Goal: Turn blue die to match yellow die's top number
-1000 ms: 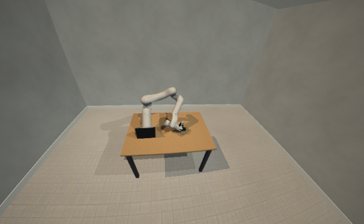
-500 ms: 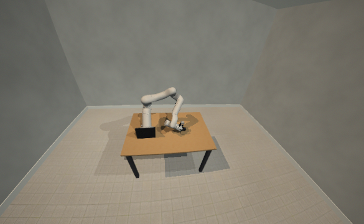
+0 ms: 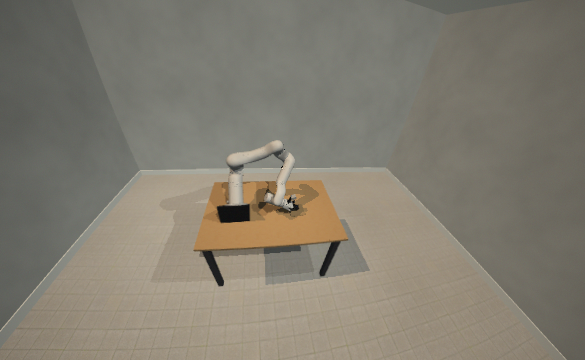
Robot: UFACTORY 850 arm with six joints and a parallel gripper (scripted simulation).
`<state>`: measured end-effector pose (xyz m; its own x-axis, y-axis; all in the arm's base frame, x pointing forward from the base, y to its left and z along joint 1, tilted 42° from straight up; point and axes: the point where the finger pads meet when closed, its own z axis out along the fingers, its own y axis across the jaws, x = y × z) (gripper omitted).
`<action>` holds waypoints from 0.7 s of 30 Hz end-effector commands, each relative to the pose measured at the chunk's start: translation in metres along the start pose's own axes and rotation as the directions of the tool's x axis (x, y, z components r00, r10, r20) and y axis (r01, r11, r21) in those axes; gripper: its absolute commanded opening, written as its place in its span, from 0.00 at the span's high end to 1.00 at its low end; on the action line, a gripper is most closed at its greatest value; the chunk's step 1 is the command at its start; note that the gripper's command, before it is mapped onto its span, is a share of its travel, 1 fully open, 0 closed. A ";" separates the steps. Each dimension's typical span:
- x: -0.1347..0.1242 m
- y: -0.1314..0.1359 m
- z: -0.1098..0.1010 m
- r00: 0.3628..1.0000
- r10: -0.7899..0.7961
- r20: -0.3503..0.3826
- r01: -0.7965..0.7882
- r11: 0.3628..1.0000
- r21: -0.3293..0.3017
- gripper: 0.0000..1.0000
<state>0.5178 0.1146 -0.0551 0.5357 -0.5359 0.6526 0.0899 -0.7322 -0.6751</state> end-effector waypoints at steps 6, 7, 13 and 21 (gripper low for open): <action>-0.002 0.000 0.001 1.000 0.000 -0.001 0.000 1.000 0.000 0.85; -0.002 0.000 0.002 1.000 0.000 -0.001 0.000 1.000 0.000 0.85; -0.005 0.000 0.003 1.000 0.000 -0.001 0.000 1.000 0.000 0.85; -0.008 0.000 0.005 1.000 0.000 -0.001 0.000 1.000 0.000 0.85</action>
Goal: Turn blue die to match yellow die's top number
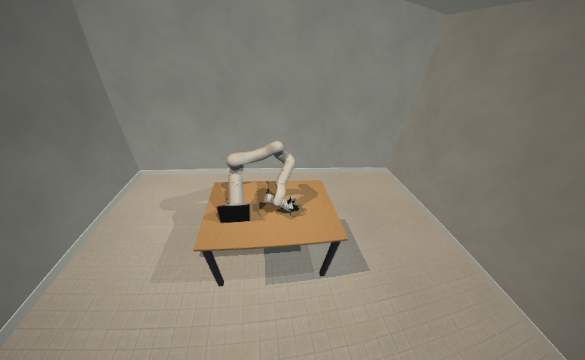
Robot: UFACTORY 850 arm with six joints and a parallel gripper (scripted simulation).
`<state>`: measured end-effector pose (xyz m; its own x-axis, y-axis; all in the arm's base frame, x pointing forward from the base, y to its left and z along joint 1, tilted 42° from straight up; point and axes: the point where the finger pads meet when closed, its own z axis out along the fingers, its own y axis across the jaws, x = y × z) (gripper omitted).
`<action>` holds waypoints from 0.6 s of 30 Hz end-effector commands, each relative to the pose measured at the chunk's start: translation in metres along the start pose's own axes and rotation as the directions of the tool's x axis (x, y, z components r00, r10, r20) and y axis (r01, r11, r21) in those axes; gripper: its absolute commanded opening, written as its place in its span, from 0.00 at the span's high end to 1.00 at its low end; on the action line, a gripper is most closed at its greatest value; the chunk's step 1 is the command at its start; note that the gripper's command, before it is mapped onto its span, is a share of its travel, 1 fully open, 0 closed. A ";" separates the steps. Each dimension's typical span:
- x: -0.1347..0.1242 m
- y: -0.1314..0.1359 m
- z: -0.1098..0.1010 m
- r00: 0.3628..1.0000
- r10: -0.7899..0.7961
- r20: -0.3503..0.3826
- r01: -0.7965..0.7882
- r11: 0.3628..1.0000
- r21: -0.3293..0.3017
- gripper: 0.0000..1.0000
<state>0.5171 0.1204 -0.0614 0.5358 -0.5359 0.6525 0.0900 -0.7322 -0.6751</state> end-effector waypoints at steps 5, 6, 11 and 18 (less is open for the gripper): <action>-0.001 0.000 0.001 1.000 0.000 -0.001 0.000 1.000 0.000 0.85; -0.001 0.000 0.001 1.000 0.000 -0.001 0.000 1.000 0.000 0.85; -0.001 0.000 0.001 1.000 0.000 -0.001 0.000 1.000 0.000 0.85; -0.001 0.000 0.001 1.000 0.000 -0.001 0.000 1.000 0.000 0.85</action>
